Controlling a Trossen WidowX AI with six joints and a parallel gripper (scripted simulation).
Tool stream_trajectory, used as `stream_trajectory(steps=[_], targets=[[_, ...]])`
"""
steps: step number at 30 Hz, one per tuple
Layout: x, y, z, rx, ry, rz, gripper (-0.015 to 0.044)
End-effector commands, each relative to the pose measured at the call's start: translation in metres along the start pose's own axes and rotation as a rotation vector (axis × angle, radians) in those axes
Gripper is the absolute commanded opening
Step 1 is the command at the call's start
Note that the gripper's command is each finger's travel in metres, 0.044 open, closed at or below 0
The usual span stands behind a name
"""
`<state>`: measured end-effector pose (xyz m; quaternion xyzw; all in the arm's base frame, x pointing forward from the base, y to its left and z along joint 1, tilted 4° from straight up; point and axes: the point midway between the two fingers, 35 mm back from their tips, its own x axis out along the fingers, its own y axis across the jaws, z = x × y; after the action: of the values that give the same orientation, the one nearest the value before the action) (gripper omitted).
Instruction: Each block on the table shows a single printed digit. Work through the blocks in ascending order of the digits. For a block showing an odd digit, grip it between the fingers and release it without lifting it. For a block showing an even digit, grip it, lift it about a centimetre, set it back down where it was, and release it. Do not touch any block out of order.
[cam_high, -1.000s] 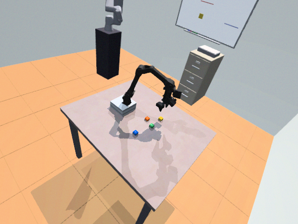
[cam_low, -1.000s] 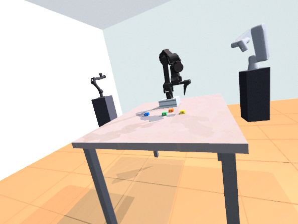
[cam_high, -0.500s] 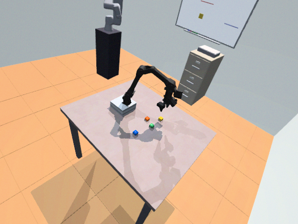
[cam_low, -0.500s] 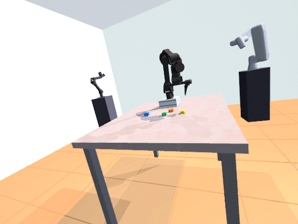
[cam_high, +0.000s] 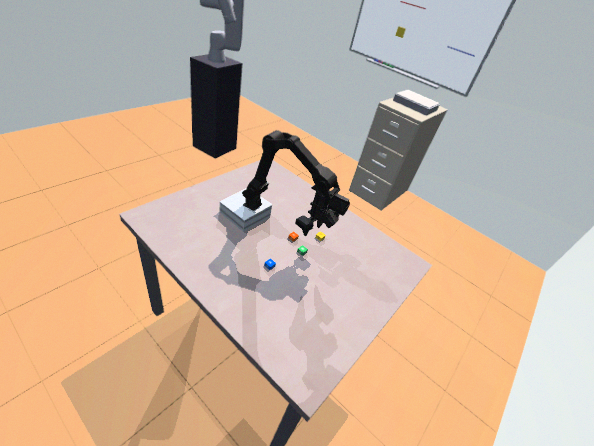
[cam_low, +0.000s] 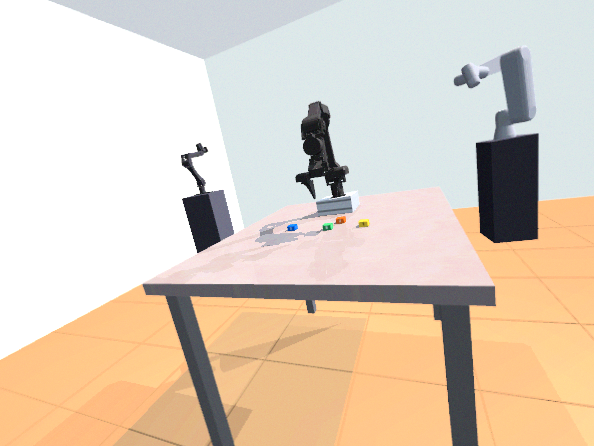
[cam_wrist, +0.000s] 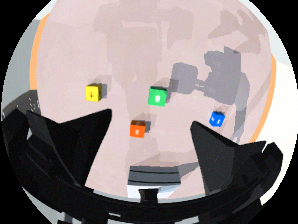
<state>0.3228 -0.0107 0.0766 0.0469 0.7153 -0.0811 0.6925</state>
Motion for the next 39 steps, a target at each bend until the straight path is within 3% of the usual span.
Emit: stream_trajectory(steps=[1, 21, 30, 36, 39], targets=[[-0.003, -0.011, -0.002, -0.023, -0.011, 0.002, 0.0400], [-0.003, -0.008, -0.002, -0.023, -0.011, 0.002, 0.0400], [-0.004, 0.113, -0.014, -0.023, -0.010, 0.012, 0.0400], [0.000, 0.116, -0.014, -0.023, -0.010, 0.012, 0.0400], [0.047, 0.117, -0.012, -0.023, -0.010, 0.012, 0.0400]])
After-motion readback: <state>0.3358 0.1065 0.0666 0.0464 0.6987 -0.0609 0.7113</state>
